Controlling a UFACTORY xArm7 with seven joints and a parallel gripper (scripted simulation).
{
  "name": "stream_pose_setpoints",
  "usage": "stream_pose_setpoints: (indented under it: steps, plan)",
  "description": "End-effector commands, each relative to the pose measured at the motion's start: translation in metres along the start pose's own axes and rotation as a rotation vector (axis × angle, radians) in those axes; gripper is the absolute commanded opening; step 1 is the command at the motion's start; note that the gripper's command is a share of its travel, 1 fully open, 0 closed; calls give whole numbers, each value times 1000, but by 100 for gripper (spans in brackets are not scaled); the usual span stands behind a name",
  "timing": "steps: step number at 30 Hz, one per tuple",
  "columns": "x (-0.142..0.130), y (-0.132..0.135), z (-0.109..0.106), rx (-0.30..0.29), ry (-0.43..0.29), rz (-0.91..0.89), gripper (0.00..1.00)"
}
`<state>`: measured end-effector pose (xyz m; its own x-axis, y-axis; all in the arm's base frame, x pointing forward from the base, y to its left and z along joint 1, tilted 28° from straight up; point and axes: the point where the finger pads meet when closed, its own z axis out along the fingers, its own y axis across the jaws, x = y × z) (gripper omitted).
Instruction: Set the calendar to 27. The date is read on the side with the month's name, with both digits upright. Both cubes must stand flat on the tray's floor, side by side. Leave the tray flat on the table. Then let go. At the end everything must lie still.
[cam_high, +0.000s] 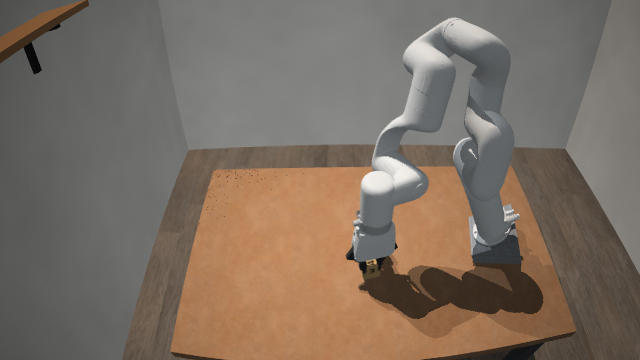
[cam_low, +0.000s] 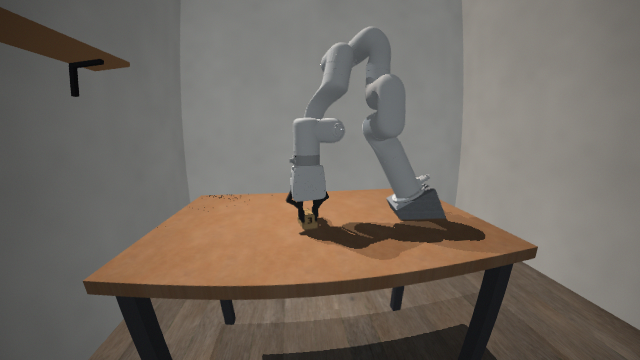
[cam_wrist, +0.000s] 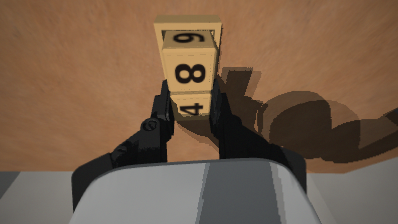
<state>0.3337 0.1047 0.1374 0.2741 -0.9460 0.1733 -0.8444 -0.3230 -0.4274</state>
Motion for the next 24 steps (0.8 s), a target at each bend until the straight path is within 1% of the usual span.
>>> stream_pose_setpoints:
  steps: [1,5,9,11,20,24]
  plan:
    - [0,-1,-1,3,0,0,29]
    - [0,-1,-4,3,0,0,29]
    - [0,-1,-20,3,0,0,29]
    - [0,-1,-20,3,0,0,29]
    - [0,-1,-84,3,0,0,29]
    - [0,-1,-99,3,0,0,29]
